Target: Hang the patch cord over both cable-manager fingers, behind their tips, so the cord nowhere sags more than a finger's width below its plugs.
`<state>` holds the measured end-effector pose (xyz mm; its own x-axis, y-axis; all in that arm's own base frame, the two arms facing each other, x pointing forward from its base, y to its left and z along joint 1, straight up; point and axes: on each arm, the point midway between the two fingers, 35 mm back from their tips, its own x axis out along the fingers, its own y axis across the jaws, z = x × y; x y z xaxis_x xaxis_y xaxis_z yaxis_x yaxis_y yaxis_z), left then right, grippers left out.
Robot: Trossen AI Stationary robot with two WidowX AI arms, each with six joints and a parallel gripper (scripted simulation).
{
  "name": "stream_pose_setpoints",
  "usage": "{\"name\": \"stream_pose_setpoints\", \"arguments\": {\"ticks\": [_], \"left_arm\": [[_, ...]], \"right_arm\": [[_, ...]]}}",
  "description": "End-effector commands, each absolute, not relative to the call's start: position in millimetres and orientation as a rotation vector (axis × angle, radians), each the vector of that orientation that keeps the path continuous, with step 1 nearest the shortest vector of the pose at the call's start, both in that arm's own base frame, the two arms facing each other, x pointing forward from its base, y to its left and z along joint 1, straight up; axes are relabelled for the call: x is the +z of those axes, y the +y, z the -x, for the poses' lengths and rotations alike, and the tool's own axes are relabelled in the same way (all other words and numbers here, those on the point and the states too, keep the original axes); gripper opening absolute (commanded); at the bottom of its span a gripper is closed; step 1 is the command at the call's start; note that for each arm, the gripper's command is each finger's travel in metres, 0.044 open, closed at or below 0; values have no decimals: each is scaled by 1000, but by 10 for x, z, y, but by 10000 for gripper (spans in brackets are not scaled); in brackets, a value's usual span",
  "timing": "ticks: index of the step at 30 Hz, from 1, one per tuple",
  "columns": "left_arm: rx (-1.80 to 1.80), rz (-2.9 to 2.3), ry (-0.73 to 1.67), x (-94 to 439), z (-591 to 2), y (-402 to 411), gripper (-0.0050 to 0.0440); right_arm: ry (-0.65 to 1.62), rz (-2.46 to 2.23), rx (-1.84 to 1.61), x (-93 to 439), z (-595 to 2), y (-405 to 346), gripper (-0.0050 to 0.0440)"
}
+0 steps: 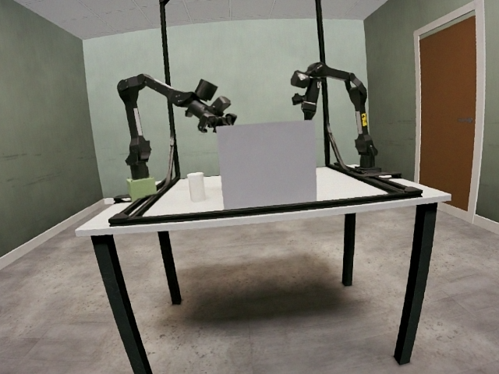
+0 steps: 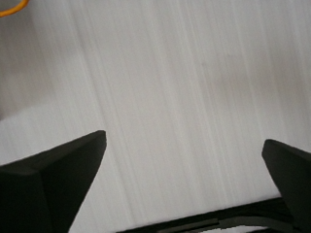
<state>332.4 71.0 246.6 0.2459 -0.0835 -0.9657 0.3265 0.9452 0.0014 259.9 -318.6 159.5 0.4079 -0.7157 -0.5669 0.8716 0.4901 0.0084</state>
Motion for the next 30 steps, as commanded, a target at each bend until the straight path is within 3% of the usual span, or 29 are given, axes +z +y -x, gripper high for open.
{"name": "stream_pose_setpoints", "arguments": {"ticks": [1,30], "left_arm": [[-277,-225,1276,2535,-3292,709,440],[-277,-225,1276,2535,-3292,709,440]], "right_arm": [[529,-316,-1020,1645,-2573,-3174,25],[544,-316,-1017,1572,-2553,-3168,25]]}}
